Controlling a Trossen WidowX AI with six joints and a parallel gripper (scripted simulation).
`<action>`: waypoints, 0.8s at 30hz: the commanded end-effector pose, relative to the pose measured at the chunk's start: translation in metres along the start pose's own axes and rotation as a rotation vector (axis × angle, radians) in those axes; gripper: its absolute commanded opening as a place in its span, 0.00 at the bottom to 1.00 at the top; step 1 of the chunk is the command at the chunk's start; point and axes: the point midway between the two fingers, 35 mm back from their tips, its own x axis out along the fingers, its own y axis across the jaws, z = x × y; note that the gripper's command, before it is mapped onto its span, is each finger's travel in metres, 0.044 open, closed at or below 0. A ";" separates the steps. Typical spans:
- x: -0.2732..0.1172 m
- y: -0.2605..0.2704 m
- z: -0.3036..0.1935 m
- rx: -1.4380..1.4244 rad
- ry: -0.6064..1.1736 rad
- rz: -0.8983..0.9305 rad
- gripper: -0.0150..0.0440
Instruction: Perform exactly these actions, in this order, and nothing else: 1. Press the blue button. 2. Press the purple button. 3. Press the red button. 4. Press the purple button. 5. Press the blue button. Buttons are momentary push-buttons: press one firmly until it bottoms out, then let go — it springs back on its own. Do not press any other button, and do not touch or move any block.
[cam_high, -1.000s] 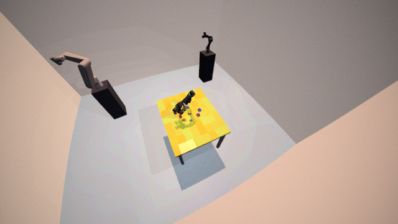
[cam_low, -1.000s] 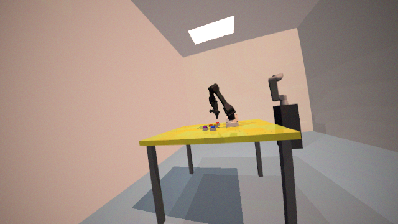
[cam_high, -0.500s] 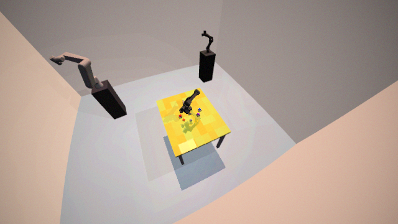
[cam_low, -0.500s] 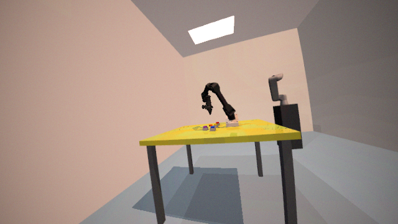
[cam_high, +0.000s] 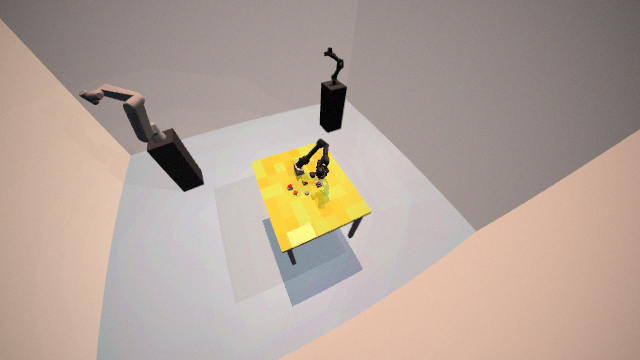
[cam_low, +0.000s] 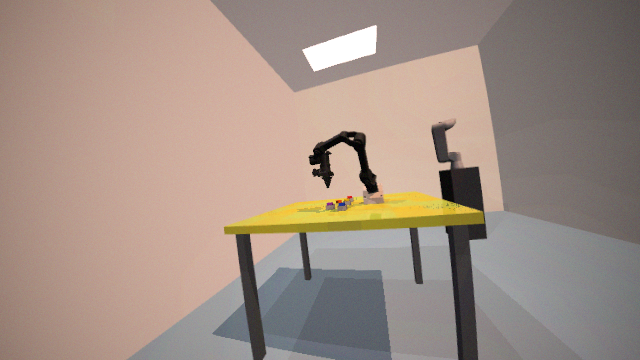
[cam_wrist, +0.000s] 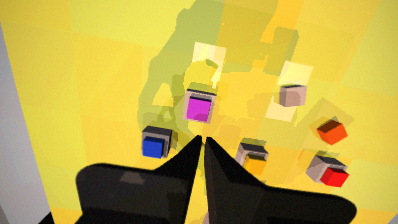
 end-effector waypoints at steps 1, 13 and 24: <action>0.012 0.004 -0.001 0.016 0.004 0.011 0.29; 0.067 0.006 -0.002 0.015 0.003 0.015 0.29; 0.085 0.006 -0.002 0.014 0.003 0.015 0.29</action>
